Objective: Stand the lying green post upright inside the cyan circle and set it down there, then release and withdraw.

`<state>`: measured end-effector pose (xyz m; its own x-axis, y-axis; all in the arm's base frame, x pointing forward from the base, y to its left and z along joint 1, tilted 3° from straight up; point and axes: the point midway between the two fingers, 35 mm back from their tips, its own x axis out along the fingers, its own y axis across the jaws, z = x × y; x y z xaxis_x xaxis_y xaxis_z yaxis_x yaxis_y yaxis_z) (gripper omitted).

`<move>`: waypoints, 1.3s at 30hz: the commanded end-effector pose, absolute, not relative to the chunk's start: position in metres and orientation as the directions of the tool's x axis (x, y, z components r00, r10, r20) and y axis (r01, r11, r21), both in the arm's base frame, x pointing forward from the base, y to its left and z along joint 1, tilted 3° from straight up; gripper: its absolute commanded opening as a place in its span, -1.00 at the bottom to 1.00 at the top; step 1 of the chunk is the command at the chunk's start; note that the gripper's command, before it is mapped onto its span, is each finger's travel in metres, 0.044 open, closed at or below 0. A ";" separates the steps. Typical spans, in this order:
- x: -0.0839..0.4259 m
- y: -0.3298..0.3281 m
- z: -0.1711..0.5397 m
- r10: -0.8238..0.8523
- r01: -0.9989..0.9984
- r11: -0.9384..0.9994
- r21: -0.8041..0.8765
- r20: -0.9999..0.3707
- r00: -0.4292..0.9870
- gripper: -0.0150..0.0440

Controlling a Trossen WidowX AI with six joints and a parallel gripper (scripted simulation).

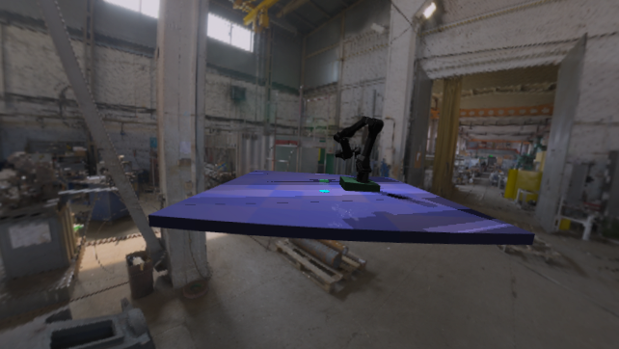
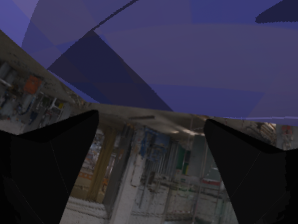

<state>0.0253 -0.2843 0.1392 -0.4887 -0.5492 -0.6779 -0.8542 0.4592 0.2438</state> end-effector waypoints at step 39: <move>0.241 -0.204 0.104 0.010 0.051 0.999 0.009 -1.000 -0.027 0.30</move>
